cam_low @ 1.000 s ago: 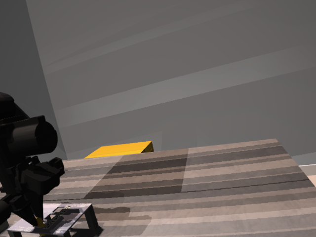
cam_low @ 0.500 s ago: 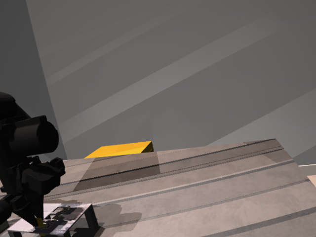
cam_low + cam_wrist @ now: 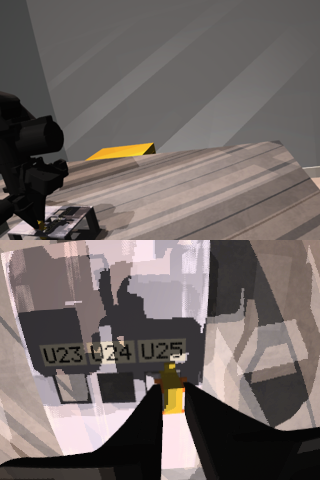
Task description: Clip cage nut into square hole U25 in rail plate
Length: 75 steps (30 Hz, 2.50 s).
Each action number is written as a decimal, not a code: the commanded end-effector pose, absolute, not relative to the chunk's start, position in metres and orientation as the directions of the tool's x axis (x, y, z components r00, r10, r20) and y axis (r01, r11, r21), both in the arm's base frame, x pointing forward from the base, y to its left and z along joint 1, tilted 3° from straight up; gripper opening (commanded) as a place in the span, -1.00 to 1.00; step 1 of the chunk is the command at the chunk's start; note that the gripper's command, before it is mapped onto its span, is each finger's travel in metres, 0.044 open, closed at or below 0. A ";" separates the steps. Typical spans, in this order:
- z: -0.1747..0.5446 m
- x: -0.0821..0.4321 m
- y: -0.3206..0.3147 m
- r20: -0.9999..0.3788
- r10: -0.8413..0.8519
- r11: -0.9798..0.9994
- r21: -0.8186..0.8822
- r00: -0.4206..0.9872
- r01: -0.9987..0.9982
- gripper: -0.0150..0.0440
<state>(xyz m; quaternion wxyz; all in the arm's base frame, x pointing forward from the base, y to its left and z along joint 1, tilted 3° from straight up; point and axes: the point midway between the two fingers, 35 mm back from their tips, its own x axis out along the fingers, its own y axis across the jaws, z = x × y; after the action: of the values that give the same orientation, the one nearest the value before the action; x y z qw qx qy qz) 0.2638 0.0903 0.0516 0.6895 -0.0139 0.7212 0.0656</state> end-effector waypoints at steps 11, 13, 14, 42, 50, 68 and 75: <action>0.052 0.264 0.090 -0.997 0.064 0.992 0.069 -0.048 -0.109 -0.37; 0.052 0.264 0.090 -0.997 0.064 0.992 0.069 -0.048 -0.109 -0.37; 0.052 0.264 0.090 -0.997 0.063 0.992 0.068 -0.048 -0.109 -0.37; 0.052 0.263 0.093 -0.999 0.030 0.993 0.034 -0.045 -0.110 -0.37; 0.052 0.263 0.094 -0.999 0.030 0.993 0.034 -0.044 -0.110 -0.37; 0.052 0.263 0.095 -0.999 0.030 0.993 0.035 -0.045 -0.110 -0.37; 0.052 0.263 0.096 -0.998 0.032 0.993 0.037 -0.046 -0.113 0.16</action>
<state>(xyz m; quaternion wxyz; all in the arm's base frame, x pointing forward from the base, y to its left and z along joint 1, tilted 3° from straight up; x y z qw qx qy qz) 0.2628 0.0957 0.0518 0.6901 -0.0279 0.7213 0.0524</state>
